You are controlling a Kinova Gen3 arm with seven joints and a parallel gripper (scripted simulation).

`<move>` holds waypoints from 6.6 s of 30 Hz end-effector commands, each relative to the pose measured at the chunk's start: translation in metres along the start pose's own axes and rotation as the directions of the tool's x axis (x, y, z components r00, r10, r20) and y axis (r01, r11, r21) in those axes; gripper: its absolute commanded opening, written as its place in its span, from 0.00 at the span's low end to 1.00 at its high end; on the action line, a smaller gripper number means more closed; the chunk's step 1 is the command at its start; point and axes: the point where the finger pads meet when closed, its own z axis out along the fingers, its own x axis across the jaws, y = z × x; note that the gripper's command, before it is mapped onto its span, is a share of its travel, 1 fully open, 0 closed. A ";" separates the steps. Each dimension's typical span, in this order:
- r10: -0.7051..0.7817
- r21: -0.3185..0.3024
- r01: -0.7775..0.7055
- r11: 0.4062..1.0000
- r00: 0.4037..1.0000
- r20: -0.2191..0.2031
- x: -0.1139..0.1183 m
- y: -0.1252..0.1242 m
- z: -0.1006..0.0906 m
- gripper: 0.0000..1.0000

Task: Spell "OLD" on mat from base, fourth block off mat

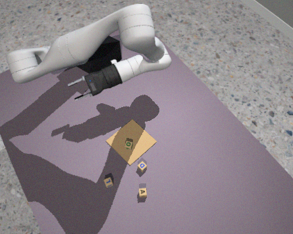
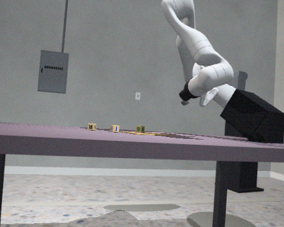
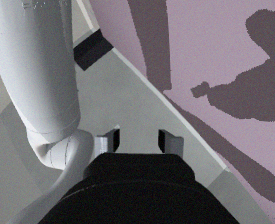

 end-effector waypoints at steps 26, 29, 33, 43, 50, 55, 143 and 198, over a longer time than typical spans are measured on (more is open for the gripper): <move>-0.007 0.043 0.009 0.999 0.998 -0.059 0.010 0.006 -0.005 1.00; -0.010 0.088 0.021 0.996 0.992 -0.127 0.022 0.014 -0.011 1.00; -0.008 0.149 0.040 0.988 0.978 -0.208 0.037 0.023 -0.016 1.00; 0.042 0.350 0.160 0.923 0.863 -0.504 0.094 0.061 -0.038 1.00; 0.112 0.443 0.263 0.857 0.745 -0.658 0.131 0.085 -0.052 1.00; 0.182 0.493 0.354 0.795 0.635 -0.751 0.159 0.103 -0.063 1.00; 0.342 0.522 0.542 0.658 0.403 -0.849 0.283 0.203 -0.092 1.00; 0.343 0.522 0.543 0.658 0.402 -0.849 0.298 0.220 -0.085 1.00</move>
